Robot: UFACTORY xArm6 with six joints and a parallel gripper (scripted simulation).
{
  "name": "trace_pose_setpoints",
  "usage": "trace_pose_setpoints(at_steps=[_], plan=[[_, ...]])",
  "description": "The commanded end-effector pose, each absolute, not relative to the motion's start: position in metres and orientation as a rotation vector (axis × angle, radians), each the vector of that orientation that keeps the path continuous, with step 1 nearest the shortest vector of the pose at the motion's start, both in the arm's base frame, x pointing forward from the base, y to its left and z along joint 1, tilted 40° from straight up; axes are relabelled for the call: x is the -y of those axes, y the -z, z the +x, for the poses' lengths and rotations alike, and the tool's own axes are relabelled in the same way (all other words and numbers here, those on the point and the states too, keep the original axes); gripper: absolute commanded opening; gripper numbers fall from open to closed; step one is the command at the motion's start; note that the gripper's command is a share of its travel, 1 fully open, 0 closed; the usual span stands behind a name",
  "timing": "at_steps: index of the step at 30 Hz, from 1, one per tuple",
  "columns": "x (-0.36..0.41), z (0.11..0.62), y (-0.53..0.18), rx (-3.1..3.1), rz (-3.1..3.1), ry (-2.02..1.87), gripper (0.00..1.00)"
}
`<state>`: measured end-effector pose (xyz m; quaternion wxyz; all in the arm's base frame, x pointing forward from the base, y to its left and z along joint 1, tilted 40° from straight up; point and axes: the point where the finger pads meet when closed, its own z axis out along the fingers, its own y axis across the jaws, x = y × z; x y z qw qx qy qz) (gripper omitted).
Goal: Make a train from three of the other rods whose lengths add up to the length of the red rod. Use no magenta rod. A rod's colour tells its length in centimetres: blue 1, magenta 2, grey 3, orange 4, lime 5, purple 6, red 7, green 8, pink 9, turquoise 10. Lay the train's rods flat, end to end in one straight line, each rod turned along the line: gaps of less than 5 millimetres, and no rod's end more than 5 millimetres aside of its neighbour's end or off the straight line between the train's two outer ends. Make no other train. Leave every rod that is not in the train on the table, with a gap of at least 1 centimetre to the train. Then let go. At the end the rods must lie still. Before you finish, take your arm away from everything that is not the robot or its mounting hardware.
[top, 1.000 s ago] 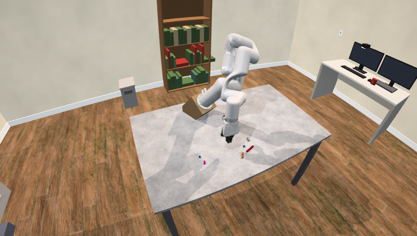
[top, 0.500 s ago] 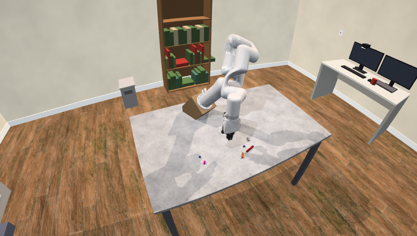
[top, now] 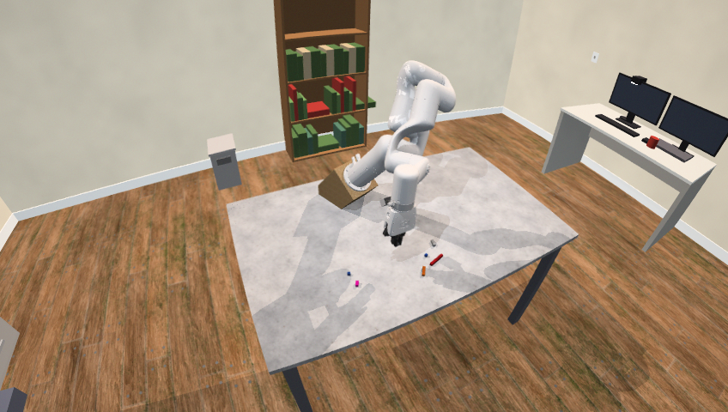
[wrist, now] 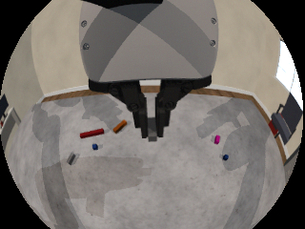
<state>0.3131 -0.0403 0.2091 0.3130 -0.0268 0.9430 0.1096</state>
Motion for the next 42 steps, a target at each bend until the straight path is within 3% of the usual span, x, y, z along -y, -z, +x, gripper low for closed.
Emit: trace_pose_setpoints(at_steps=[1, 42], plan=[[0.06, 0.317, -0.207, -2.467, -0.285, -0.237, 0.04], [0.182, 0.322, -0.173, -2.087, -1.279, 0.148, 0.04]])
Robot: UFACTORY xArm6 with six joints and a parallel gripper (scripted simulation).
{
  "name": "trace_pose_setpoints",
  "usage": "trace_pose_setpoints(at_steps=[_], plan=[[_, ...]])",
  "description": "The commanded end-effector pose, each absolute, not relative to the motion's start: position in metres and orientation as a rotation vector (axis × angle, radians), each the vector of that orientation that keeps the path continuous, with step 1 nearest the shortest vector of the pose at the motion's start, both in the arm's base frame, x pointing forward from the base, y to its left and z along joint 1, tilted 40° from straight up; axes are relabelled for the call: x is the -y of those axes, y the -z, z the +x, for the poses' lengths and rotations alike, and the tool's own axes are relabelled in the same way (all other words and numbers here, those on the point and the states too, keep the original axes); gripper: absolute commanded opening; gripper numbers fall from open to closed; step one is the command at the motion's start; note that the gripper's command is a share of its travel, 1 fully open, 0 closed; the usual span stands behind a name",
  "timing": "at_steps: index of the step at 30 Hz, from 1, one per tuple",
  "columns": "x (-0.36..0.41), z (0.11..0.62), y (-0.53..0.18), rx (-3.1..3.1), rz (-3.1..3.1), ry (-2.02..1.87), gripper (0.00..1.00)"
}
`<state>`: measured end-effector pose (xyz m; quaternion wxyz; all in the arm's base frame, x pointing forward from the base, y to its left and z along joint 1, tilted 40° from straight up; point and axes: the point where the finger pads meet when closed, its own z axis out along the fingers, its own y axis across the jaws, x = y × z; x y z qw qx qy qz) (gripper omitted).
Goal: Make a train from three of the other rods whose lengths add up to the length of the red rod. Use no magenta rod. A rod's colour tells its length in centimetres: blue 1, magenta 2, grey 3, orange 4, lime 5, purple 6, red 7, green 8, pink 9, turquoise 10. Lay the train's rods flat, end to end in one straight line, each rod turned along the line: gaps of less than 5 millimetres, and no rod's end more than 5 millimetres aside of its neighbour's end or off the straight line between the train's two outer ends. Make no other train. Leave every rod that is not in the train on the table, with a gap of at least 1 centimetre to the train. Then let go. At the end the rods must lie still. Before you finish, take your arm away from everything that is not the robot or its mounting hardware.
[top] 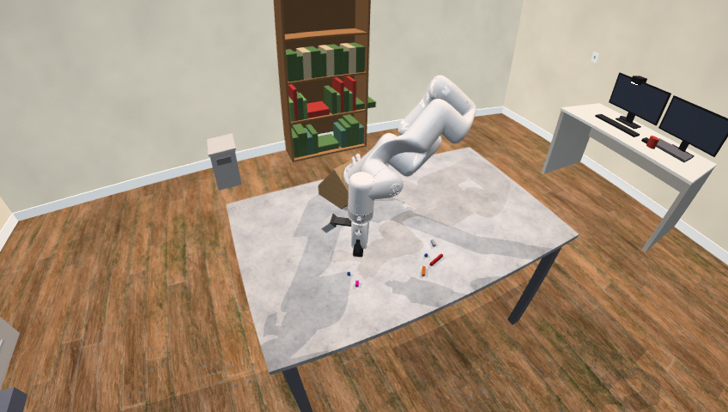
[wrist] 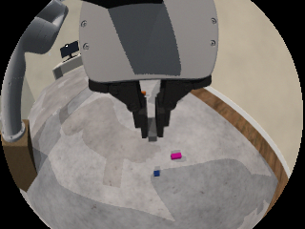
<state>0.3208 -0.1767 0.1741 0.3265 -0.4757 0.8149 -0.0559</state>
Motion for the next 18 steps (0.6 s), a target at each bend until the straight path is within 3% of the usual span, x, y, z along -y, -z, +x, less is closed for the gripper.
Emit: trace_pose_setpoints(at_steps=[1, 18], plan=[[0.1816, 0.3218, -0.1733, -2.087, -1.279, 0.148, 0.04], [0.1808, 0.3241, -0.1705, -2.086, -1.279, 0.148, 0.04]])
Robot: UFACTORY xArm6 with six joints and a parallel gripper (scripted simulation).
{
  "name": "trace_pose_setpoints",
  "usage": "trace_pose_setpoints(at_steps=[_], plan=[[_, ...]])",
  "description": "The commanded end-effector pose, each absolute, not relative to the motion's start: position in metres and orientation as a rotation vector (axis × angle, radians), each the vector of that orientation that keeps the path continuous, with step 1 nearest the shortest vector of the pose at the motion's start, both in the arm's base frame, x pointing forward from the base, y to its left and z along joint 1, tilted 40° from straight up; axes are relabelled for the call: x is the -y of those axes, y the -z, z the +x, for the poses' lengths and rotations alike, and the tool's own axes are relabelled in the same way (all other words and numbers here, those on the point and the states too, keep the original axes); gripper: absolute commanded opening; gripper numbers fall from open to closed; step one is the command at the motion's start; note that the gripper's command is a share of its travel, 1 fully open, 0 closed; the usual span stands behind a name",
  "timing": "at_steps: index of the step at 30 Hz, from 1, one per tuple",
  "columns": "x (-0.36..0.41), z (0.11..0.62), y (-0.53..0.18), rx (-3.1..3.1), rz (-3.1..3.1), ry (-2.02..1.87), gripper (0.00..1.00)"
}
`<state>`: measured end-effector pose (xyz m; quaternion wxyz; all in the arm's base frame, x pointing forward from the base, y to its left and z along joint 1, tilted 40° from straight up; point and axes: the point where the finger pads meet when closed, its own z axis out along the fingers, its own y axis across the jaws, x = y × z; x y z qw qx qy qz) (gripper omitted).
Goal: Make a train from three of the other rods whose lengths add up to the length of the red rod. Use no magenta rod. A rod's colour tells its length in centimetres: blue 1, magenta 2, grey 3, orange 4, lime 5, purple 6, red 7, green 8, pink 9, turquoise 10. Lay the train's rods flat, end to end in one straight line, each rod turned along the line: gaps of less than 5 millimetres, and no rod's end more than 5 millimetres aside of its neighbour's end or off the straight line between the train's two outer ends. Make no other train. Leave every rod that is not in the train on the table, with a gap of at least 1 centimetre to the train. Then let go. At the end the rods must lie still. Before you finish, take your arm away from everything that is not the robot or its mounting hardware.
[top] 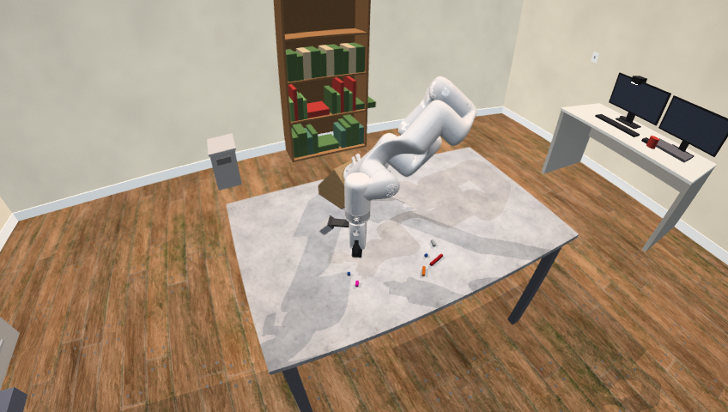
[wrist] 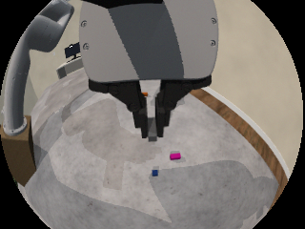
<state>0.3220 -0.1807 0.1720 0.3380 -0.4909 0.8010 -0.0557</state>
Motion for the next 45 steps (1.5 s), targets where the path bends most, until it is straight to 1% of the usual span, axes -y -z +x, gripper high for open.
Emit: trace_pose_setpoints(at_steps=[1, 26, 45], plan=[[0.181, 0.324, -0.17, -2.086, -1.279, 0.148, 0.04], [0.164, 0.372, -0.11, -2.086, -1.28, 0.148, 0.04], [0.163, 0.375, -0.105, -2.086, -1.28, 0.148, 0.04]])
